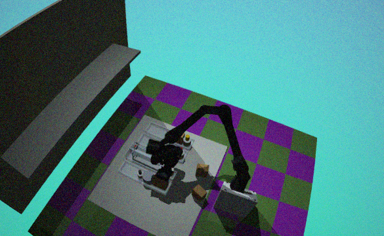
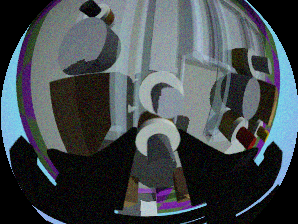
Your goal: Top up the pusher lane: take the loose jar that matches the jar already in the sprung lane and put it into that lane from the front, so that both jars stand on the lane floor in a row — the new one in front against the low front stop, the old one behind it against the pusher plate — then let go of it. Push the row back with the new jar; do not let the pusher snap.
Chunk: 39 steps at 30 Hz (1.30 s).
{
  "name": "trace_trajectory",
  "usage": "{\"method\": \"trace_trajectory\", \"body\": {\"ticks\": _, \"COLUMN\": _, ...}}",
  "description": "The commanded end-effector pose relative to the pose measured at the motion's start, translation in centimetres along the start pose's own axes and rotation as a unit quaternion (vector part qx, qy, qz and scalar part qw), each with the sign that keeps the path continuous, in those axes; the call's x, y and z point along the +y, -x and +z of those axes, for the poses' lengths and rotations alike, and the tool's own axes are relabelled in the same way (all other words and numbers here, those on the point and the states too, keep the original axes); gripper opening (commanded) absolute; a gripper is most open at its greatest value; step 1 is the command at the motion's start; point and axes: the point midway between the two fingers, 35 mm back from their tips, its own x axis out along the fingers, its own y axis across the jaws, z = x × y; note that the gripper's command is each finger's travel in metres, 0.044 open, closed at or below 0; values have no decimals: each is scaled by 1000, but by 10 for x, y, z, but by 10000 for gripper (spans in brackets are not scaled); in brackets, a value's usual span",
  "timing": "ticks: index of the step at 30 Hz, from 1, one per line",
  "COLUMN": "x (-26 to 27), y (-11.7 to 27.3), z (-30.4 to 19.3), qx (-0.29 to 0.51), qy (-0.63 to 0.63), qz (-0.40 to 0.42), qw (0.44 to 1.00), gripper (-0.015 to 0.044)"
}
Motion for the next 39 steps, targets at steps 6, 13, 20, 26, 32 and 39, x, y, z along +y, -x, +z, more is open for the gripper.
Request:
{"method": "trace_trajectory", "body": {"ticks": 6, "x": -1, "y": -3, "z": 4, "qx": -7, "qy": -6, "qz": -3, "qw": 1000, "gripper": 0}}
{"method": "trace_trajectory", "body": {"ticks": 13, "x": -1, "y": -6, "z": 4, "qx": -7, "qy": -5, "qz": -3, "qw": 1000, "gripper": 0}}
{"method": "trace_trajectory", "body": {"ticks": 20, "x": -2, "y": -8, "z": 3, "qx": -7, "qy": -5, "qz": -3, "qw": 1000, "gripper": 0}}
{"method": "trace_trajectory", "body": {"ticks": 26, "x": -2, "y": -10, "z": 3, "qx": -7, "qy": -5, "qz": -3, "qw": 1000, "gripper": 0}}
{"method": "trace_trajectory", "body": {"ticks": 32, "x": -2, "y": -12, "z": 2, "qx": -7, "qy": -5, "qz": -3, "qw": 1000, "gripper": 0}}
{"method": "trace_trajectory", "body": {"ticks": 39, "x": -2, "y": -15, "z": 2, "qx": -7, "qy": -5, "qz": -3, "qw": 1000, "gripper": 0}}
